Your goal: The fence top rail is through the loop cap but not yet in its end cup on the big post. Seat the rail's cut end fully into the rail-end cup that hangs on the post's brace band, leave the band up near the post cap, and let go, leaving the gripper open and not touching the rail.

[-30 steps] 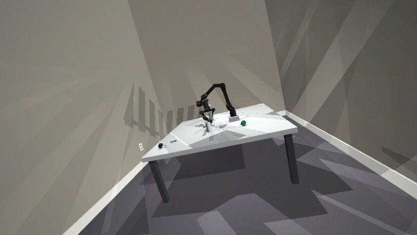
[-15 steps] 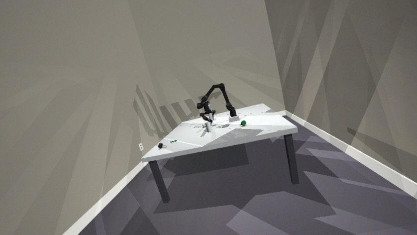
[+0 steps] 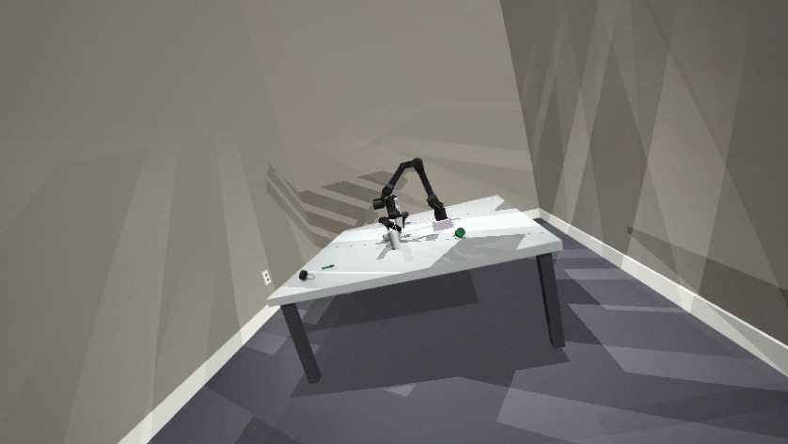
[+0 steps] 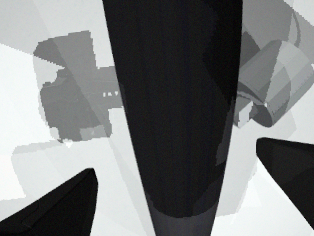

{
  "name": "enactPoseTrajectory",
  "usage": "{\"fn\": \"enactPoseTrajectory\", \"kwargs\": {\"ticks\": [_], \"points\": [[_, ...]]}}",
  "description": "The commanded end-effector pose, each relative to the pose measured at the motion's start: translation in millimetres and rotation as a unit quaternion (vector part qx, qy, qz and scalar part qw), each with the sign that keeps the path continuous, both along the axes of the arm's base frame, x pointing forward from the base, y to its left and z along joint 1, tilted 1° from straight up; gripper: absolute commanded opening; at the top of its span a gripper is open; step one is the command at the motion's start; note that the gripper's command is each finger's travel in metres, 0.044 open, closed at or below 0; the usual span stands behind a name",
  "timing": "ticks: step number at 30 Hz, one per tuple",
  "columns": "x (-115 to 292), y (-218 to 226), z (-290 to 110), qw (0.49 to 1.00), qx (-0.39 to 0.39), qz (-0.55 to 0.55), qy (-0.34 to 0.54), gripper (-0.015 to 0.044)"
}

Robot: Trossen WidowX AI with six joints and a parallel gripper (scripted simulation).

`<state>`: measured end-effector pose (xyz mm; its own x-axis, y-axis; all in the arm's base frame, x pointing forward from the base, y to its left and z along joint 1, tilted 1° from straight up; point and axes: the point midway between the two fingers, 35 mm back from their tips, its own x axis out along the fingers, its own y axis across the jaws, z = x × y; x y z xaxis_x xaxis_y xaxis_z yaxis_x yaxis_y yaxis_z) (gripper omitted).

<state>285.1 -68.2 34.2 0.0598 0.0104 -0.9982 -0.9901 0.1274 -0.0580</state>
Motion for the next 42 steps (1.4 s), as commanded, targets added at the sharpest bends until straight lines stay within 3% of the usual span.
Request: {"fn": "enactPoseTrajectory", "kwargs": {"ticks": [1, 5, 16, 21, 26, 32, 42], "points": [[-4, 0, -10, 1.000, 0.000, -0.001, 0.009, 0.0440], [-4, 0, -11, 1.000, 0.000, -0.001, 0.009, 0.0440], [-3, 0, -11, 1.000, 0.000, -0.001, 0.009, 0.0151], [-3, 0, -11, 1.000, 0.000, -0.001, 0.009, 0.0118], [-2, 1, -5, 1.000, 0.000, -0.001, 0.009, 0.0000], [-2, -3, 9, 1.000, -0.026, -0.001, 0.014, 0.0000], [-5, -15, 70, 0.990, -0.135, -0.004, 0.029, 0.0000]]}}
